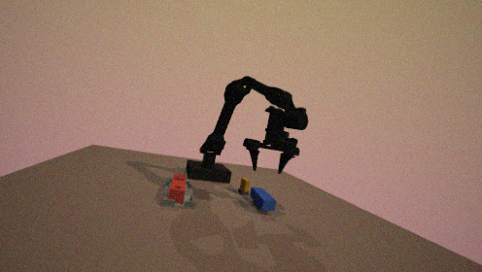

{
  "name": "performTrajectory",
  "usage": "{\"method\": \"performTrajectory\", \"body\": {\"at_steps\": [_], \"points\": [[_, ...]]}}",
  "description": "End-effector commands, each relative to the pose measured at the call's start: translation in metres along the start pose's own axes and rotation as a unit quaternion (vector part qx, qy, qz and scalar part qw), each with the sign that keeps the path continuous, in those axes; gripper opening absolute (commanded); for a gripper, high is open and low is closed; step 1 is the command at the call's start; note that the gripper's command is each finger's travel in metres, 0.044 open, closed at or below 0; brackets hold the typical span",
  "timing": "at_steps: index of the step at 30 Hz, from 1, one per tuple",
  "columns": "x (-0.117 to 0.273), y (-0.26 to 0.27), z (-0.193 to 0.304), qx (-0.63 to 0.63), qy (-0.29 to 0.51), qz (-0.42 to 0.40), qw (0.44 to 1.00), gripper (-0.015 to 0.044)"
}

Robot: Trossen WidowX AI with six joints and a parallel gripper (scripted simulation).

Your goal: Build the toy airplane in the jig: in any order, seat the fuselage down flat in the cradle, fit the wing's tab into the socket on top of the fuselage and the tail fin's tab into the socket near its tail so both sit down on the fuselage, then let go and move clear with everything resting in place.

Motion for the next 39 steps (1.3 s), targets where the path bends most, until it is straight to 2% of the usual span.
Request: {"method": "performTrajectory", "body": {"at_steps": [1, 5, 39], "points": [[-0.010, 0.000, -0.002, -0.008, 0.002, -0.002, 1.000, 0.0440], [-0.043, -0.001, -0.002, -0.008, 0.002, -0.002, 1.000, 0.0440], [-0.096, 0.000, -0.002, -0.008, 0.002, -0.002, 1.000, 0.0440]]}}
Point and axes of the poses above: the point midway between the two fingers, 35 mm back from their tips, its own x axis back along the fingers, its own y axis across the jaws, z = x × y, the point moved 7 cm from there along x, back along the fingers, and after that the axes turned 1 degree about x, right-handed, at the moved point
